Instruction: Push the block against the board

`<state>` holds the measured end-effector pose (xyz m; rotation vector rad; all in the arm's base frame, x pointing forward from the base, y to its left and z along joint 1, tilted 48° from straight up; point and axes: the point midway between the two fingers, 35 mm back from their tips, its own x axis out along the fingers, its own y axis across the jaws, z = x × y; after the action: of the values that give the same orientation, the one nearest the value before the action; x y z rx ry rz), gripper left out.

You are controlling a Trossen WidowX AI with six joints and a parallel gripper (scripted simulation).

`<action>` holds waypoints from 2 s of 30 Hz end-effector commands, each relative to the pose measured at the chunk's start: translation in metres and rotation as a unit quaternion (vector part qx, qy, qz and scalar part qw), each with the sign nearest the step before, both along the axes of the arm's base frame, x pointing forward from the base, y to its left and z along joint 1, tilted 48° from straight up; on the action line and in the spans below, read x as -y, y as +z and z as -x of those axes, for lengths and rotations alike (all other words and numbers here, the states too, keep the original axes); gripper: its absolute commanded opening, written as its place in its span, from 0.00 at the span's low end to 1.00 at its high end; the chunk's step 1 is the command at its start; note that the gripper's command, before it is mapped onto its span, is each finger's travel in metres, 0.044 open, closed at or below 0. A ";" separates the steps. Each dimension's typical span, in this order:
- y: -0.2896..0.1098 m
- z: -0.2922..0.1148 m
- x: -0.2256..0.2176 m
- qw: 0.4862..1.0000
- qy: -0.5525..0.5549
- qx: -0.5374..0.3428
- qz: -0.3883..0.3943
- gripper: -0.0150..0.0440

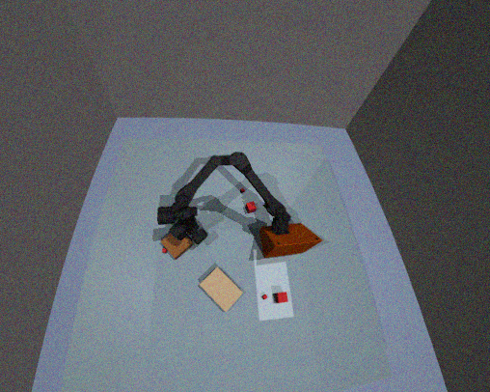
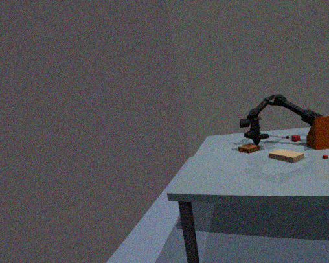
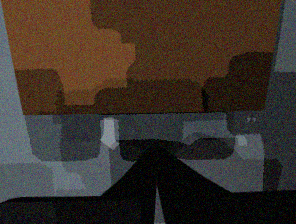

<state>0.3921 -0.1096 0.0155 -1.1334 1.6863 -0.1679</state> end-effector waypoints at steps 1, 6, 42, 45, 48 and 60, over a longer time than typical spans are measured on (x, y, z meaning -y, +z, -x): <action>0.002 0.006 0.002 1.000 0.002 -0.002 -0.002 0.25; 0.005 0.013 0.005 1.000 0.002 -0.003 -0.001 0.25; -0.055 0.028 -0.152 0.964 0.187 -0.181 -0.049 0.25; -0.070 0.036 -0.171 0.952 0.218 -0.210 -0.050 0.25; -0.086 0.046 -0.189 0.938 0.248 -0.238 -0.049 0.25; -0.148 0.093 -0.248 0.855 0.366 -0.366 -0.040 0.25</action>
<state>0.3075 0.1256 -0.1206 -1.7838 1.7280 0.8341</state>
